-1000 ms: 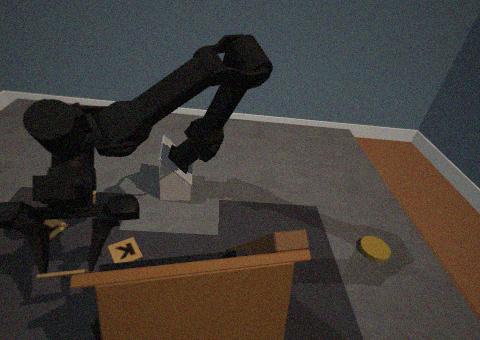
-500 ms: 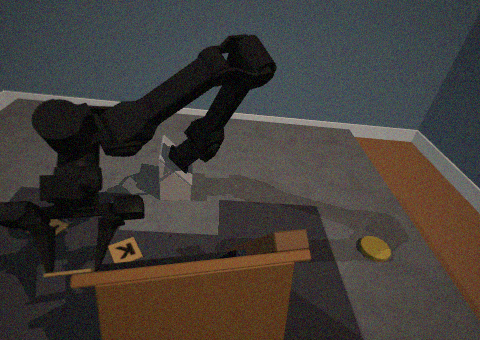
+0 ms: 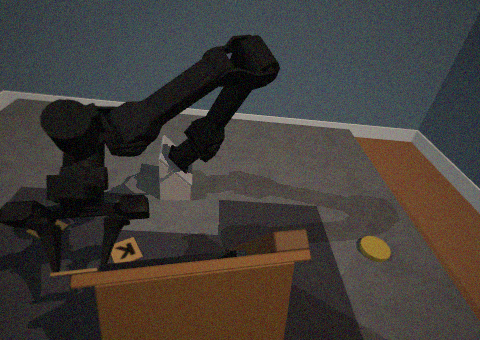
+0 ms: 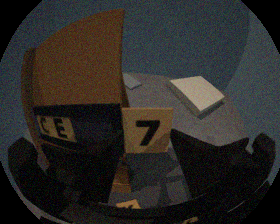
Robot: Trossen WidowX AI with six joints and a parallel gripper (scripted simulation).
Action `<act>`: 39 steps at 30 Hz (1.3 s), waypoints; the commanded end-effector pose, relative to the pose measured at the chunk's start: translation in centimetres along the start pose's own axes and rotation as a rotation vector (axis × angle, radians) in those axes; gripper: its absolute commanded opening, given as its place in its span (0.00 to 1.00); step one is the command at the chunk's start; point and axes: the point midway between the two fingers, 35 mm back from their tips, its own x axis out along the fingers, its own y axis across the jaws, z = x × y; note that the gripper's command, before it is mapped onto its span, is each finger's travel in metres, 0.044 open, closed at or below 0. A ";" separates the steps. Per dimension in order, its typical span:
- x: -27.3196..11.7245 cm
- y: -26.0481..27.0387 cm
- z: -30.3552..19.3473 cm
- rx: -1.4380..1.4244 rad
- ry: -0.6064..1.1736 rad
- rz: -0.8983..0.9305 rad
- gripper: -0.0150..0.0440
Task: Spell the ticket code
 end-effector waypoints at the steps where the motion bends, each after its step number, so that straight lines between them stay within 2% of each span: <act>1: 0.0 0.2 -0.2 0.007 0.002 -0.004 0.25; 39: 0.0 2.1 -0.2 0.008 0.002 -0.004 0.25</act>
